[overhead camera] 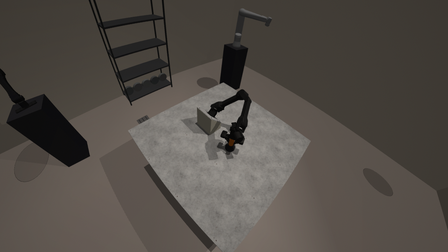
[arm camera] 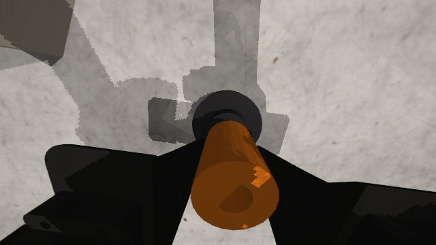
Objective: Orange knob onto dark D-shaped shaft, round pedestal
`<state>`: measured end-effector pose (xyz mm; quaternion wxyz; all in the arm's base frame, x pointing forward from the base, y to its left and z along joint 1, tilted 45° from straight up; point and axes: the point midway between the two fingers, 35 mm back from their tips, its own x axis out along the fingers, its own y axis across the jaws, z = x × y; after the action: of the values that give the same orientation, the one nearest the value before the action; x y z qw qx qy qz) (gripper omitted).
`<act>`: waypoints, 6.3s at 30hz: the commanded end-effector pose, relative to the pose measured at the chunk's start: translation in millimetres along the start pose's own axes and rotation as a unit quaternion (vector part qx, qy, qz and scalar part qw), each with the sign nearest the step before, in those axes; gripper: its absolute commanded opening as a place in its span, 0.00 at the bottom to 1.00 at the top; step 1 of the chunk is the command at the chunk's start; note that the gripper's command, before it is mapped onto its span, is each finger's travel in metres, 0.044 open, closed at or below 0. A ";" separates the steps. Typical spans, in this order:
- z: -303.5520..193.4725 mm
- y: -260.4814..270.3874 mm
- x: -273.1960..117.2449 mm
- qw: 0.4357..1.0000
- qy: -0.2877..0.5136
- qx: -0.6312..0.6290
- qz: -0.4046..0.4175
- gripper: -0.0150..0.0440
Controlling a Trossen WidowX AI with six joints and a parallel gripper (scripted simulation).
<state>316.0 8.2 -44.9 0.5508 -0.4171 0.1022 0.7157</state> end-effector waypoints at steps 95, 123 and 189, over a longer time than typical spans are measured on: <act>1.5 1.0 -4.9 0.979 0.001 -0.206 0.000 0.25; 0.3 1.4 -1.5 0.799 0.000 0.601 -0.001 0.25; 0.7 0.8 -1.8 0.409 0.000 0.913 -0.001 0.25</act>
<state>315.8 6.8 -43.0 0.6072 0.3300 0.6938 0.2026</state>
